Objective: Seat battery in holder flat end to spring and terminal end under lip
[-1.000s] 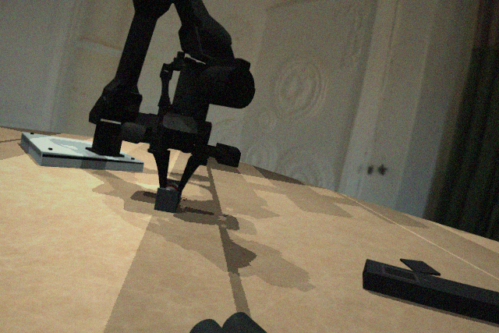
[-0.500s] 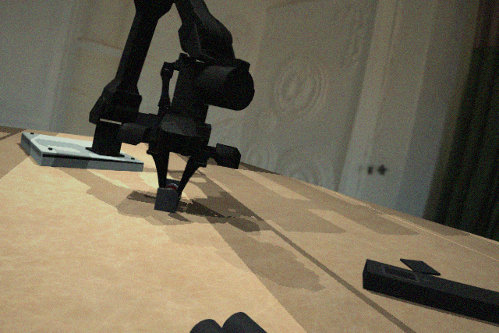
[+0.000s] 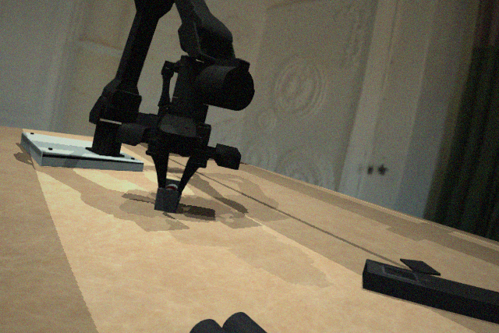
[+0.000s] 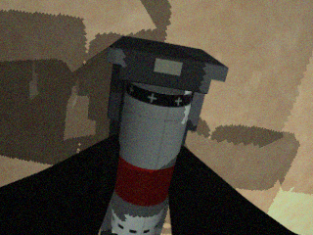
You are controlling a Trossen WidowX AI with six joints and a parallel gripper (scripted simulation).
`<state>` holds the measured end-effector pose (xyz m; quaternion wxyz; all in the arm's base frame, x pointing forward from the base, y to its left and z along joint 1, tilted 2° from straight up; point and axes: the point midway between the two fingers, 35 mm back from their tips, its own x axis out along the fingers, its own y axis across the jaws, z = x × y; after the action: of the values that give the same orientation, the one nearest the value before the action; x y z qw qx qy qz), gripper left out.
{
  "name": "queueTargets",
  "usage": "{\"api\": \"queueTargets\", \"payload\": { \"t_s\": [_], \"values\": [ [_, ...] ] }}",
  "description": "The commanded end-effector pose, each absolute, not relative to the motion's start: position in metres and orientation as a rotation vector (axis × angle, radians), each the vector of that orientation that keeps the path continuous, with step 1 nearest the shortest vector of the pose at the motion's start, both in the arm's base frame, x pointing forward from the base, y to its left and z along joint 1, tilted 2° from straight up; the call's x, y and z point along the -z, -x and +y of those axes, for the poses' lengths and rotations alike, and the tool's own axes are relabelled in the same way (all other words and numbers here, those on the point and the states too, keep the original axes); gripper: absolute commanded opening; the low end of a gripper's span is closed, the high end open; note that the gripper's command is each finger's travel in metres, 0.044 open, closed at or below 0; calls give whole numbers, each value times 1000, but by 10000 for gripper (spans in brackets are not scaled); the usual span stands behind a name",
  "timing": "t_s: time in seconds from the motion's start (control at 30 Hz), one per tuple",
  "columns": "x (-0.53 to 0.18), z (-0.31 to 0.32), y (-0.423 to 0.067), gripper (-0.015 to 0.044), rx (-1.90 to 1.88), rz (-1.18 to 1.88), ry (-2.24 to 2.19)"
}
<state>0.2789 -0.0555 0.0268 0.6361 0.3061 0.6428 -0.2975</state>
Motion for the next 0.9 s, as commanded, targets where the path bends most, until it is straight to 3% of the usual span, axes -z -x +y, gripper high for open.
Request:
{"api": "queueTargets", "payload": {
  "t_s": [0.0, 0.03, 0.17, 0.63, 0.87],
  "values": [
    [-27, -56, -280, 70, 677, 1467, -695],
    [-27, -56, -280, 70, 677, 1467, -695],
    [-27, -56, -280, 171, 677, 1467, -695],
    [-42, -56, -279, 171, 679, 1468, -700],
    [-85, -57, -278, 355, 680, 1469, -700]
  ]
}}
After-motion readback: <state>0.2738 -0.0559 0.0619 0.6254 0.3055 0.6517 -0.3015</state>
